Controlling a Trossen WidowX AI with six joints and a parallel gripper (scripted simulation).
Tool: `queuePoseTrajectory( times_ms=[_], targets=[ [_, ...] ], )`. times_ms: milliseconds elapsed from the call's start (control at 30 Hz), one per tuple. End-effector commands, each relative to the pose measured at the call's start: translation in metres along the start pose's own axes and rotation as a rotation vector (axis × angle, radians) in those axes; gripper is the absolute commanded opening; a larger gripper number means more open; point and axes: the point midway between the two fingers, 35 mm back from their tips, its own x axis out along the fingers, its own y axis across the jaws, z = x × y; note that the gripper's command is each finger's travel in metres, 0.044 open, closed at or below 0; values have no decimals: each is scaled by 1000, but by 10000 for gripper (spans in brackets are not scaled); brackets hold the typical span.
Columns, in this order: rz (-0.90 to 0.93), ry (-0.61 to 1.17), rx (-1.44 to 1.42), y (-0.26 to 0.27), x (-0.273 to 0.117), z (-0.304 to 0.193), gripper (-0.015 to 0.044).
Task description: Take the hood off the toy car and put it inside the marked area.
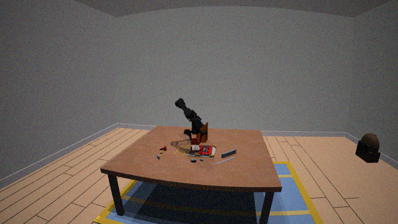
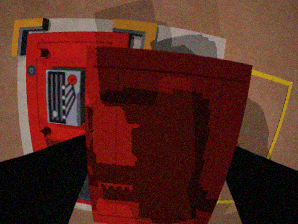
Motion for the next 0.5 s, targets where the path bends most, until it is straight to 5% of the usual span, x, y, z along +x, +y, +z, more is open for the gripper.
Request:
queuePoseTrajectory(
  times_ms=[0, 467],
  targets=[
    [-2, -5, -2, -18, -3, -3, 0],
    [-7, -5, 0, -78, -5, -22, 0]
  ],
)
